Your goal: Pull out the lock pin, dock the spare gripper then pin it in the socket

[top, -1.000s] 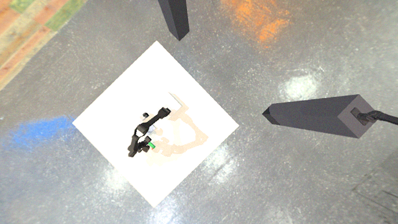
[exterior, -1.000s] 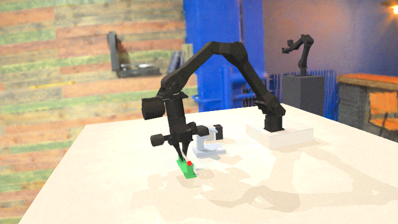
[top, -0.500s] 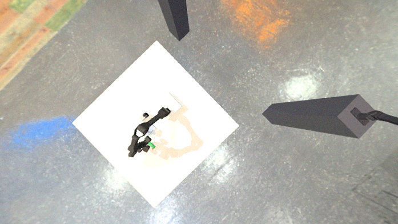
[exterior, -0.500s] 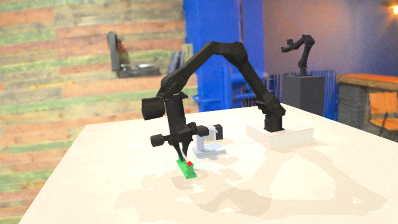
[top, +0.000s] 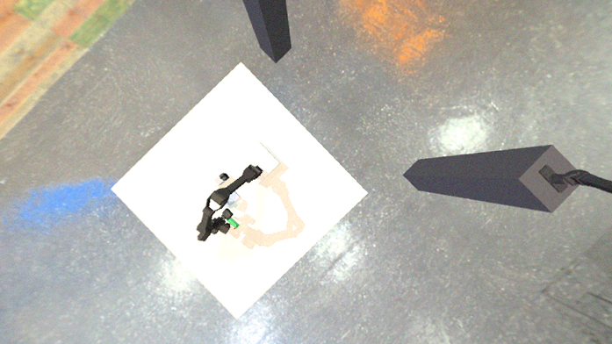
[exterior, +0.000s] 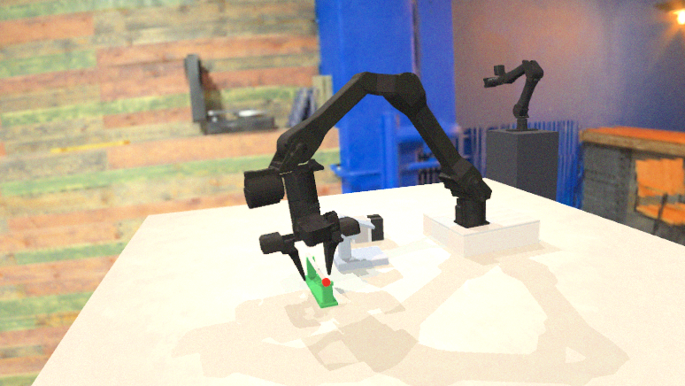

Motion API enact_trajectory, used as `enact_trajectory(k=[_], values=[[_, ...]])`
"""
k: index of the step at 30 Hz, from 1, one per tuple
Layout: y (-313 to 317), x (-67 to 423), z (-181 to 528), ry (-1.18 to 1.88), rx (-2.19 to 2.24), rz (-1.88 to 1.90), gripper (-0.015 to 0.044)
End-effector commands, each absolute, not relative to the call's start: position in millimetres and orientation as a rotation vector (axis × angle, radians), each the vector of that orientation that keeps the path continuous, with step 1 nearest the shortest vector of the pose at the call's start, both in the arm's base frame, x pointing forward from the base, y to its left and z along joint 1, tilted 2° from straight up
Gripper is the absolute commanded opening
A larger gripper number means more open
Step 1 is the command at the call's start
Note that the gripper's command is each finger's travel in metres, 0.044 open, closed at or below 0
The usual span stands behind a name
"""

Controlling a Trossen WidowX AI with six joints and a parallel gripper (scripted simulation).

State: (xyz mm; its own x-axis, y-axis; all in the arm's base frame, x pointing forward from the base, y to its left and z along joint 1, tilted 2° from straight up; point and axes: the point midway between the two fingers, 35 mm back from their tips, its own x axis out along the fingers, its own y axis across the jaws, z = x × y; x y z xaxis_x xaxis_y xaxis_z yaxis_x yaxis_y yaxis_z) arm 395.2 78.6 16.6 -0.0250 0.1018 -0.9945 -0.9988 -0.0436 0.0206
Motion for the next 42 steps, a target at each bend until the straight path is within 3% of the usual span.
enact_trajectory(k=[1,6,42], values=[[79,396,17,1.127,-1.154,1.303,0.0315],[79,393,30,1.136,-1.15,1.309,0.044],[76,365,101,1.236,-1.1,1.389,0.044]])
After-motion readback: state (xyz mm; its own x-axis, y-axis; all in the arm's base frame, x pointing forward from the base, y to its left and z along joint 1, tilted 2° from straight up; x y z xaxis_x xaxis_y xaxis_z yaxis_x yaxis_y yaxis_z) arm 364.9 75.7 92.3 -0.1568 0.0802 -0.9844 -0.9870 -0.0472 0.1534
